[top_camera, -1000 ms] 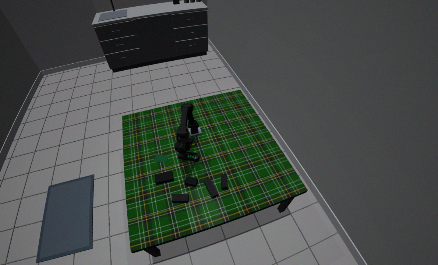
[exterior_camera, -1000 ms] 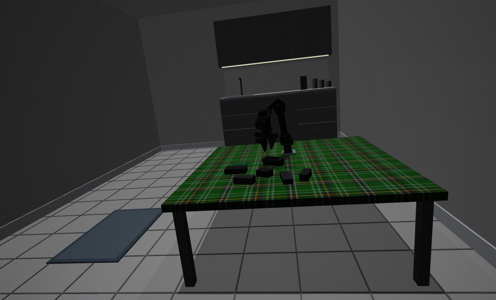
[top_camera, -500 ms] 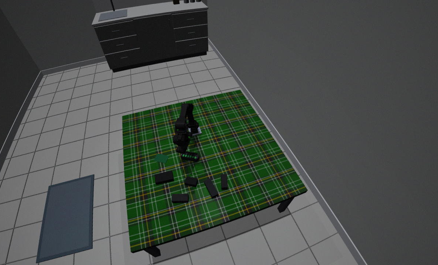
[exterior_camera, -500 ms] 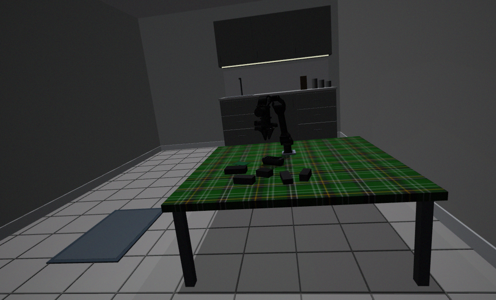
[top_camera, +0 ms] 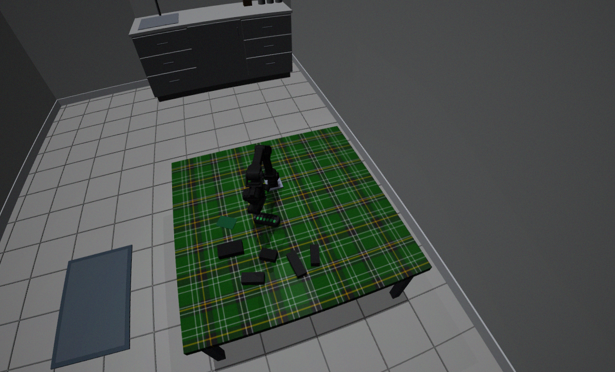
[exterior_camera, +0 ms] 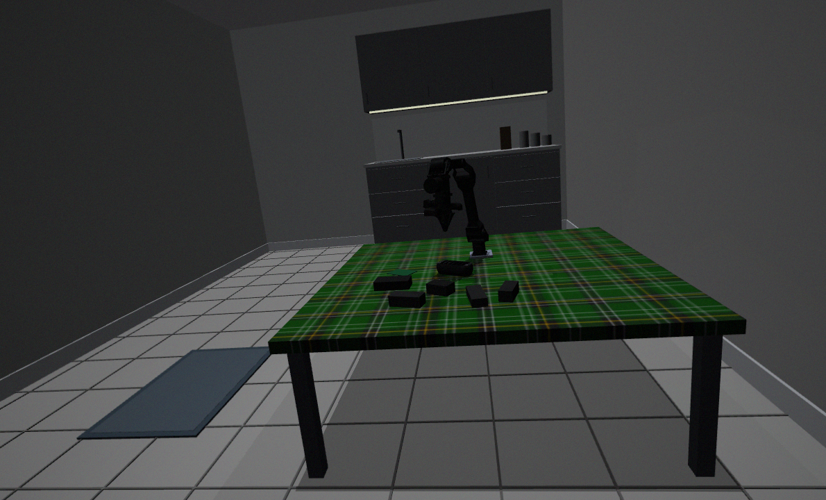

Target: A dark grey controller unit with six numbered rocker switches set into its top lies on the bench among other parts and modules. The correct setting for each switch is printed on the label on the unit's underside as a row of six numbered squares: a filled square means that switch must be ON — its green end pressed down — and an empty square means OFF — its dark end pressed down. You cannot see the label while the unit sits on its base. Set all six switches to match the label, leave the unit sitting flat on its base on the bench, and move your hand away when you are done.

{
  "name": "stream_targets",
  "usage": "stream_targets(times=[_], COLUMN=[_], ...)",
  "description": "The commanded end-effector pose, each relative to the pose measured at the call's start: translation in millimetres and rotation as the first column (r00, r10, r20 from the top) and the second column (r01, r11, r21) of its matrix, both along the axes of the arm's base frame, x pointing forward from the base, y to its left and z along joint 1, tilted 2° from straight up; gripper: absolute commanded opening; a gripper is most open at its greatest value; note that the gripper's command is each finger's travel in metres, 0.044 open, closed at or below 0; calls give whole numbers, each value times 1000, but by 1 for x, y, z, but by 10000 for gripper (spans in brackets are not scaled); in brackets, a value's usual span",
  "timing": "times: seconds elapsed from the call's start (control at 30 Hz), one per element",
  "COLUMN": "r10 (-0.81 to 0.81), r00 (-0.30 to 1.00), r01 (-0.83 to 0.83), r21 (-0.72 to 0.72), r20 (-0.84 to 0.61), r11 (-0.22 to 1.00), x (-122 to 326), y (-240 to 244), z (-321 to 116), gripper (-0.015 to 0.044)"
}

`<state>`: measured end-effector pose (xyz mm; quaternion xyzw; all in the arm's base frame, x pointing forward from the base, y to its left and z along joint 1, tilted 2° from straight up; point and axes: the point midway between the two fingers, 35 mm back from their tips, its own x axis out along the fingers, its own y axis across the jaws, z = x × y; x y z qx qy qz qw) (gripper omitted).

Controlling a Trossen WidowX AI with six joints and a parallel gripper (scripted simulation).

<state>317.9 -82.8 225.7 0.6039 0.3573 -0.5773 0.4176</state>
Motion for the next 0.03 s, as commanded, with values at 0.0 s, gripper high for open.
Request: stream_targets(times=[0.0], r10=[-3], r00=[1000], r01=[3], r21=[1], r20=[-4], r11=[1000], x=[0], y=[0], z=[0], gripper=[0])
